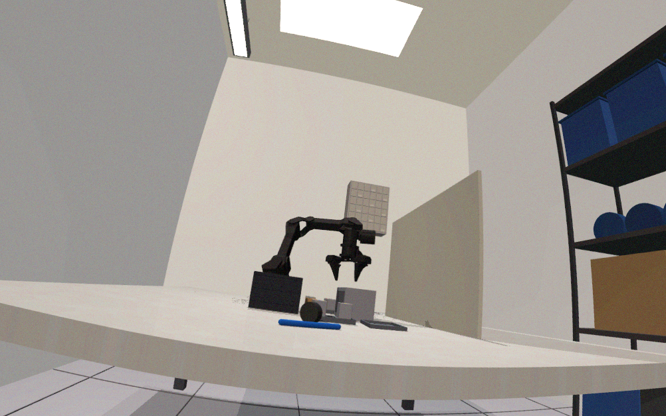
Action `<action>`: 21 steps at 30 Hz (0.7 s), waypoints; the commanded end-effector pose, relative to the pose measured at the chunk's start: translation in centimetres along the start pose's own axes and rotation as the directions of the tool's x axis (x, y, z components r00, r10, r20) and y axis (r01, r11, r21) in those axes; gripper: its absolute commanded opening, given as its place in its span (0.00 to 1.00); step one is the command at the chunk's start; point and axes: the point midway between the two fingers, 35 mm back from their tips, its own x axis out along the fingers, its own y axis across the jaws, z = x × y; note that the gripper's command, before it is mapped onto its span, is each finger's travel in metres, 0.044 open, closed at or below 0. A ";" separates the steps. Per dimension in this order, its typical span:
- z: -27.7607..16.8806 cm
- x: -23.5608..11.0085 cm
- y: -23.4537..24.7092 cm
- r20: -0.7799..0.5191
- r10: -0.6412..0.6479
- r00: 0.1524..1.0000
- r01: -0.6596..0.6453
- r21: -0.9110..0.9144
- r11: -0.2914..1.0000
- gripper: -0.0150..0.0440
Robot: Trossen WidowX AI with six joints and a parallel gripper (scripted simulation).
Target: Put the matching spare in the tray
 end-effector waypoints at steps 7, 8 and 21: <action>-4.0 2.5 11.6 0.012 0.020 1.000 -0.008 -0.591 0.807 1.00; -4.6 2.7 12.4 0.014 0.022 1.000 -0.009 -0.635 0.773 1.00; -5.1 3.0 13.1 0.015 0.025 1.000 -0.009 -0.668 0.744 0.76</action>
